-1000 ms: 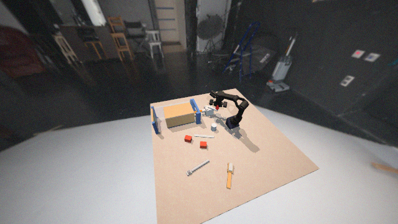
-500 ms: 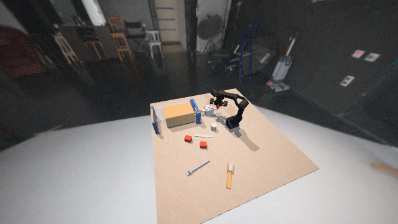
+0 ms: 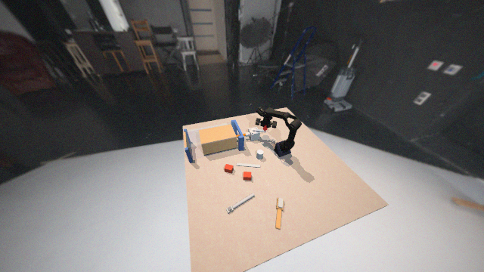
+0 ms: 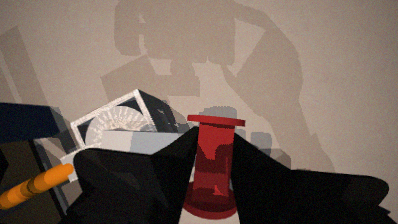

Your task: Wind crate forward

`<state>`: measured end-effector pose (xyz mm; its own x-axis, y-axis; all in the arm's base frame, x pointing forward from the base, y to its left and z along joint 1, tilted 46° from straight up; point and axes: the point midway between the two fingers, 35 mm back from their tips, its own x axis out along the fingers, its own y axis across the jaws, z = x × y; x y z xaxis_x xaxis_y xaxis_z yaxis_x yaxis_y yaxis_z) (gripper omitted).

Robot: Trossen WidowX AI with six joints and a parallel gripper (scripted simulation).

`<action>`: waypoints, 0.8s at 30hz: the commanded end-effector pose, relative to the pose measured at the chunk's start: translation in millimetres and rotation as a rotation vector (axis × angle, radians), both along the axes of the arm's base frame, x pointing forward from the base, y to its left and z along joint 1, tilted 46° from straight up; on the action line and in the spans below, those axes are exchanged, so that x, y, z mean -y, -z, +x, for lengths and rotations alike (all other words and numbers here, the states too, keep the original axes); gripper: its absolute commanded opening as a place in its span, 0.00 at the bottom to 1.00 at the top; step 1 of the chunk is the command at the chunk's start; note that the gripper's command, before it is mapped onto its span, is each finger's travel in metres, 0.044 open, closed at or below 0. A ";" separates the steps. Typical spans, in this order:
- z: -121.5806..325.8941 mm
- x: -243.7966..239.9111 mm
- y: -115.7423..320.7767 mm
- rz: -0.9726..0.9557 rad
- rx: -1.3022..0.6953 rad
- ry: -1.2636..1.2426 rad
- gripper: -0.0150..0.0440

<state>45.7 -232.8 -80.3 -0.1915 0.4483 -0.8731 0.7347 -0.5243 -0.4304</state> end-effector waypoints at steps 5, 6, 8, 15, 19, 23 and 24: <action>-8.9 10.4 13.6 -0.015 -0.016 -0.006 0.25; -9.3 11.0 14.3 -0.015 -0.016 -0.006 0.25; -10.3 12.6 15.9 -0.016 -0.016 -0.006 0.25; -13.5 18.4 22.0 -0.016 -0.016 -0.006 0.25; -14.9 21.8 25.4 -0.017 -0.016 -0.006 0.25; -16.1 25.2 28.8 -0.017 -0.016 -0.006 0.25; -16.3 25.9 29.5 -0.017 -0.016 -0.006 0.25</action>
